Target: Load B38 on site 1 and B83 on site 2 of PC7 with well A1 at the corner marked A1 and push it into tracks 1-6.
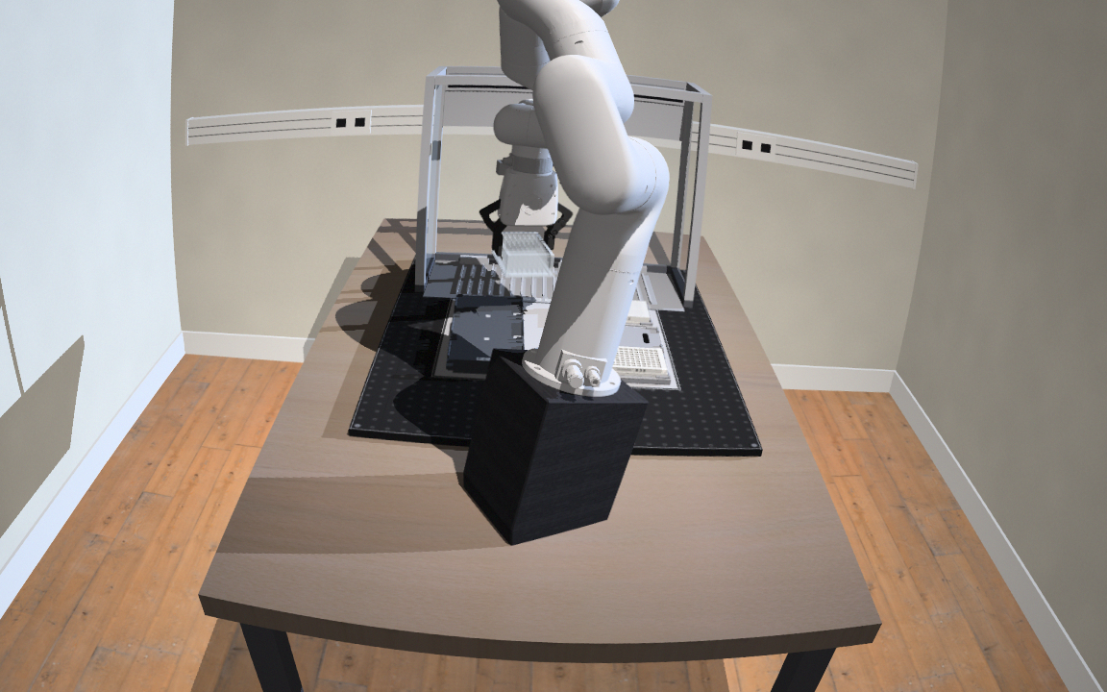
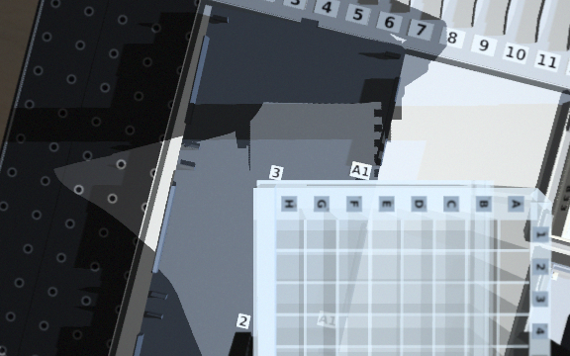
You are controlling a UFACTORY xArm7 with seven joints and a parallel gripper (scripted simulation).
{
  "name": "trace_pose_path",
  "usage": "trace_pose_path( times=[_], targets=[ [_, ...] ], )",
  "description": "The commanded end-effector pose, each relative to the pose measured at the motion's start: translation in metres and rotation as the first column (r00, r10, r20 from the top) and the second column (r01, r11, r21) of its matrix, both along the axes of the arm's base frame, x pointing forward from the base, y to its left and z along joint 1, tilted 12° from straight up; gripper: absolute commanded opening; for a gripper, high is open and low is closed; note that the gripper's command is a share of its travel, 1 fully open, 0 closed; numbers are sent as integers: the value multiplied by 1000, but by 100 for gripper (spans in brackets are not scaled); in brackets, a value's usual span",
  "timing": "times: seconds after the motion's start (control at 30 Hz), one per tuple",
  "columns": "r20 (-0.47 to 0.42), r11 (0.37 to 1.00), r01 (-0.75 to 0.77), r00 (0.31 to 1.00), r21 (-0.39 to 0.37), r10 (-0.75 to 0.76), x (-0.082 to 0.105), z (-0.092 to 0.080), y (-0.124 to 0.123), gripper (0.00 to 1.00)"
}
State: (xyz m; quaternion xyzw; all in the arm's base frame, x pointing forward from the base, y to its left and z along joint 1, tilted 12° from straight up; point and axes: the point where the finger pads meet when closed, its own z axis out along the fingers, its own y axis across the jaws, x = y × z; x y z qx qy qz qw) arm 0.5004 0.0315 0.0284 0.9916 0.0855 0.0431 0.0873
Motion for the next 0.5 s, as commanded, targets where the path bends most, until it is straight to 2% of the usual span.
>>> trace_pose_path(
  times=[0.0, 0.07, 0.23, 0.47],
  targets=[
    [20, 986, 168, 986, -12, -168, 5, -4, 21, 0],
    [28, 976, 216, 976, -6, -215, 6, -5, 31, 0],
    [28, 976, 216, 976, -6, -215, 10, -10, 56, 0],
    [28, 976, 216, 976, -6, -215, 10, -10, 56, 0]
  ],
)
